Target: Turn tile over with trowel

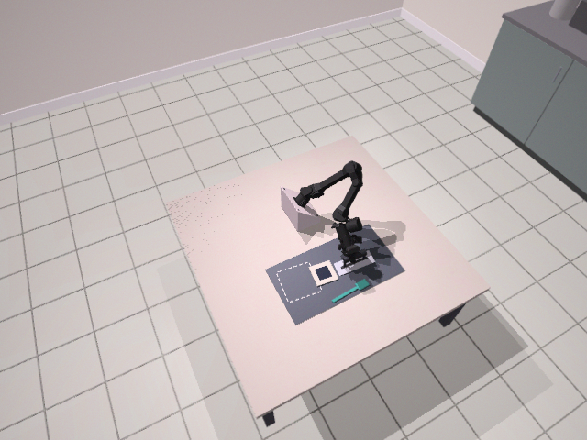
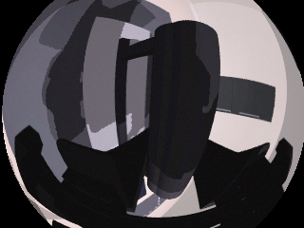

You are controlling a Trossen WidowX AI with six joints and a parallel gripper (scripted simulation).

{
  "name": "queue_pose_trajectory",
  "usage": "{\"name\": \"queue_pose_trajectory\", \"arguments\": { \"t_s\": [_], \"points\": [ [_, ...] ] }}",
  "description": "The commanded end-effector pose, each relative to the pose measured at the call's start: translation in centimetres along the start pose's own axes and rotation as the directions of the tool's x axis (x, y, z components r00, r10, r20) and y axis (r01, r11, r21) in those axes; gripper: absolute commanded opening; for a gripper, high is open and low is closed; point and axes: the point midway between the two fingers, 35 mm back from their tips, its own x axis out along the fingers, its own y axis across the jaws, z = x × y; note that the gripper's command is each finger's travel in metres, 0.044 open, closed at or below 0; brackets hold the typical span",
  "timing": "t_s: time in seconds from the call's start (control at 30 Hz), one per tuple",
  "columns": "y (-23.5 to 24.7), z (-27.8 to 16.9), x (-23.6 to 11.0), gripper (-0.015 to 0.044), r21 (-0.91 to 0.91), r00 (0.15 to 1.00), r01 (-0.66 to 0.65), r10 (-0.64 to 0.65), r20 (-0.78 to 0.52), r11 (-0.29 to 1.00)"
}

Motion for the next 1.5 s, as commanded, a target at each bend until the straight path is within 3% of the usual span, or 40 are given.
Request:
{"name": "queue_pose_trajectory", "arguments": {
  "t_s": [0.0,1.47],
  "points": [
    [0.1,-0.4,0.0,0.0000,0.007,1.000,0.010,-0.010,-0.007,1.000],
    [-0.4,-5.7,-0.5,0.0000,-0.008,1.000,0.010,-0.010,-0.020,1.000]
  ]
}}
